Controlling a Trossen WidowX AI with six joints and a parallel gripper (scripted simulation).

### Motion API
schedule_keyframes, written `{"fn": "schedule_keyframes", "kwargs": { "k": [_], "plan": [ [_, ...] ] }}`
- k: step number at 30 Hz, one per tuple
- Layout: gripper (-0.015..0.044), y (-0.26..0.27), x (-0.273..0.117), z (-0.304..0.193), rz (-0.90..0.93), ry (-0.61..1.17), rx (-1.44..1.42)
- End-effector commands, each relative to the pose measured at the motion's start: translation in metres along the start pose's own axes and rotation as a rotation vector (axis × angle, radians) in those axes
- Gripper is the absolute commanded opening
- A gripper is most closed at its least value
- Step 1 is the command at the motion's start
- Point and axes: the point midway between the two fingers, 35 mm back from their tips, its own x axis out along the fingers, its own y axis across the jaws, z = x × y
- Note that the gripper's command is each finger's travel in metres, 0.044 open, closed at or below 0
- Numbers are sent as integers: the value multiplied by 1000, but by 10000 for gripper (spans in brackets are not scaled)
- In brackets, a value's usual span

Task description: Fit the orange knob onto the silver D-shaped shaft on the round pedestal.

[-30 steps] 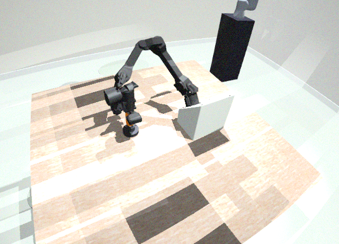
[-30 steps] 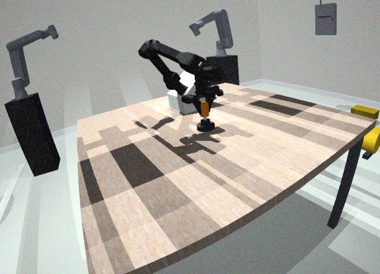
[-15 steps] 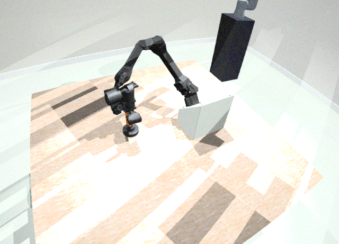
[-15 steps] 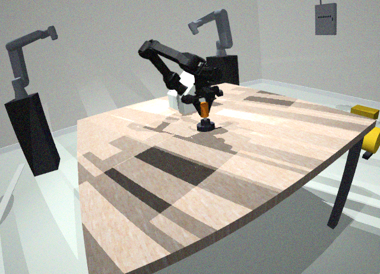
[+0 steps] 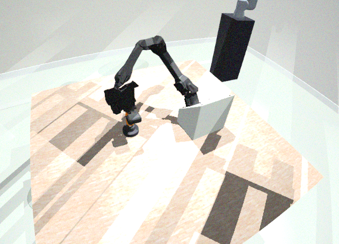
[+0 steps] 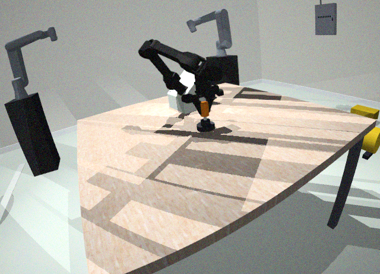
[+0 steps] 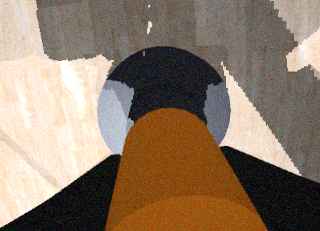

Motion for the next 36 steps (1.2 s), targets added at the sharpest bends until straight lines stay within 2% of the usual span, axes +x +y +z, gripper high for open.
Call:
{"fn": "schedule_keyframes", "kwargs": {
  "k": [1,4,26,36],
  "plan": [
    [0,1,-1,1,3,-2,91],
    [0,0,0,2,3,-2,175],
    [0,-2,-1,2,3,-2,175],
    [0,-1,0,2,3,-2,385]
  ]
}}
